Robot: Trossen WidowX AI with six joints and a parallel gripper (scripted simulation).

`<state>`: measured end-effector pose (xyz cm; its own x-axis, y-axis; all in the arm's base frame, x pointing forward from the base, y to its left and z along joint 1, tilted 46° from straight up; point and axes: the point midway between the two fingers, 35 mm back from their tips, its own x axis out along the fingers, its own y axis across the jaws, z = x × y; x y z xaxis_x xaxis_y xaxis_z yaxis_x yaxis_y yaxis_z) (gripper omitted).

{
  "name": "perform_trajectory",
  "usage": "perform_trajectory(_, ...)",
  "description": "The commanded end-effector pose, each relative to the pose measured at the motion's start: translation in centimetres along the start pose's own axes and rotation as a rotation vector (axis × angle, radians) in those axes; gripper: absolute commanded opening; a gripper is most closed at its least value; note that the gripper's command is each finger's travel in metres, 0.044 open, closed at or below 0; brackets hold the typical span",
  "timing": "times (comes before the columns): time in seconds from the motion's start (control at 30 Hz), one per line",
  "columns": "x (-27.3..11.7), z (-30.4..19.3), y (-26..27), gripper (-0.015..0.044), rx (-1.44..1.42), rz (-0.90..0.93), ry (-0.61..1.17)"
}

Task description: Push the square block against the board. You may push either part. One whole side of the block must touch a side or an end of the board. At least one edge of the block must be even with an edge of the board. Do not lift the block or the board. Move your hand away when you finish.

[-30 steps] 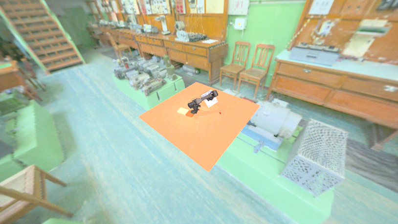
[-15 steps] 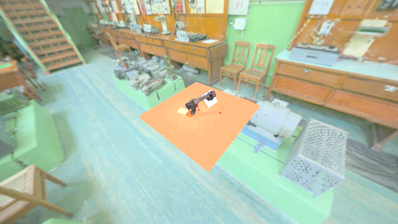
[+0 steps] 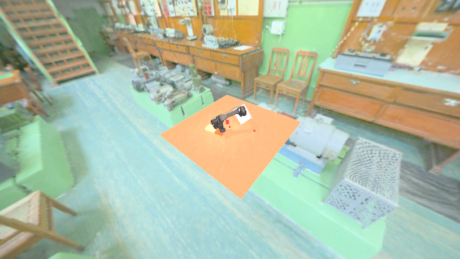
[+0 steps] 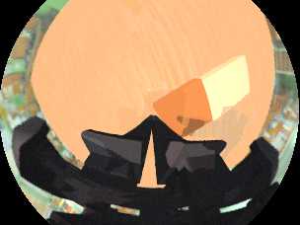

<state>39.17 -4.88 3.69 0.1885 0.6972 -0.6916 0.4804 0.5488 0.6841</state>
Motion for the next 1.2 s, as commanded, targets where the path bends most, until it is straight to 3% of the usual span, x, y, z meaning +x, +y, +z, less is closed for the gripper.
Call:
perform_trajectory(0.0,0.0,1.2,-0.4,0.0000,-0.167,-0.008,0.002)
perform_trajectory(0.7,0.2,5.7,-2.5,0.0000,-0.883,-0.008,0.010)
perform_trajectory(1.0,0.2,5.9,-2.5,0.0000,-0.905,-0.008,0.010)
perform_trajectory(1.17,5.4,5.8,-2.6,0.0000,-0.905,-0.005,0.010)
